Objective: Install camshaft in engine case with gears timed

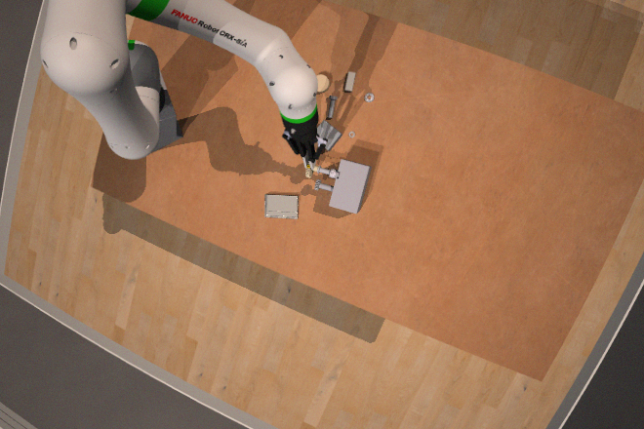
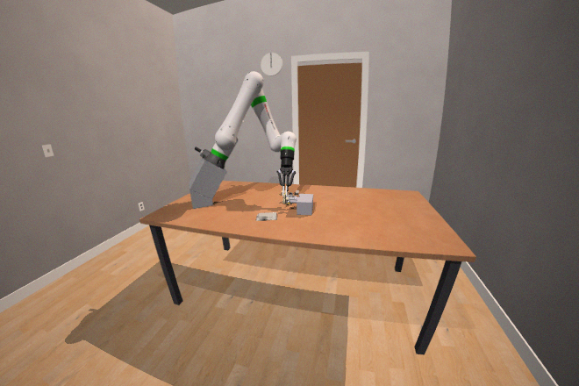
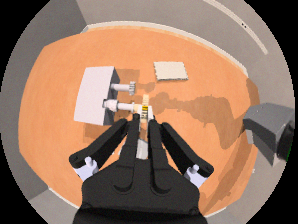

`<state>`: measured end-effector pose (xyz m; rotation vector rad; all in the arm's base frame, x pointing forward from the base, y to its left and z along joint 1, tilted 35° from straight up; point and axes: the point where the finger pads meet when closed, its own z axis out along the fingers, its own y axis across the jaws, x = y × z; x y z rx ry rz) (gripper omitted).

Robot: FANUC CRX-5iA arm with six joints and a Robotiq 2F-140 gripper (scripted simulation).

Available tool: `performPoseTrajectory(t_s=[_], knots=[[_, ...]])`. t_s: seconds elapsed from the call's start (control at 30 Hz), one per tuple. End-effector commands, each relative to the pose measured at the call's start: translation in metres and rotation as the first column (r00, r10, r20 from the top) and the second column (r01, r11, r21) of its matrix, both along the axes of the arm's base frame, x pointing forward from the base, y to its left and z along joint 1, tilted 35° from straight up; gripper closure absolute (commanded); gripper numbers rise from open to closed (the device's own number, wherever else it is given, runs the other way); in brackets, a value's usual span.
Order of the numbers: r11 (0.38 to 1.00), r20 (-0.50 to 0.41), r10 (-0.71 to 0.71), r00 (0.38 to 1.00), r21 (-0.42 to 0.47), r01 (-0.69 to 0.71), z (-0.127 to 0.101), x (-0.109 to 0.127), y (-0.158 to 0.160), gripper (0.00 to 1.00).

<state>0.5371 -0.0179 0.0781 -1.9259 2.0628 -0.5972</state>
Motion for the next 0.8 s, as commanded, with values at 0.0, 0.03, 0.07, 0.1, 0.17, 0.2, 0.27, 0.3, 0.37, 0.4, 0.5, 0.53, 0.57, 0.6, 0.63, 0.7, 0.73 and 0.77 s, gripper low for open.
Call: performPoseTrajectory(t_s=[0.0,0.03,0.07,0.1,0.17,0.2,0.27,0.3,0.37,0.4,0.5,0.53,0.57,0.6,0.63,0.7,0.73,0.77], knots=[[1.000,0.001,0.000,1.000,0.000,0.000,0.001,0.000,0.000,0.86],[1.000,0.001,0.000,1.000,0.000,0.000,0.001,0.000,0.000,0.86],[1.000,0.001,0.000,1.000,0.000,0.000,0.001,0.001,0.000,0.86],[1.000,0.001,0.000,1.000,0.000,0.000,0.001,0.001,0.000,0.86],[1.000,0.001,0.000,1.000,0.000,0.000,0.001,0.001,0.000,0.86],[1.000,0.001,0.000,1.000,0.000,0.000,0.001,0.002,0.000,0.86],[1.000,0.001,0.000,1.000,0.000,0.000,0.002,0.003,0.000,0.86],[1.000,0.001,0.000,1.000,0.000,0.000,0.002,0.003,0.000,0.86],[1.000,0.001,0.000,1.000,0.000,0.000,0.003,0.004,0.000,0.86],[1.000,0.001,0.000,1.000,0.000,0.000,0.003,0.005,0.000,0.86],[1.000,0.001,0.000,1.000,0.000,0.000,0.004,0.006,0.000,0.86],[1.000,0.001,0.000,1.000,0.000,0.000,0.004,0.006,-0.001,0.86],[1.000,0.001,0.000,1.000,0.000,0.000,0.004,0.007,-0.001,0.86],[1.000,0.001,0.000,1.000,0.000,0.000,0.005,0.008,-0.001,0.86],[1.000,0.001,0.000,1.000,0.000,0.000,0.005,0.009,-0.001,0.86],[1.000,0.001,0.000,1.000,0.000,0.000,0.006,0.010,-0.001,0.86],[1.000,0.001,0.000,1.000,0.000,0.000,0.006,0.011,-0.001,0.86],[1.000,0.001,0.000,1.000,0.000,0.000,0.007,0.012,-0.001,0.86]])
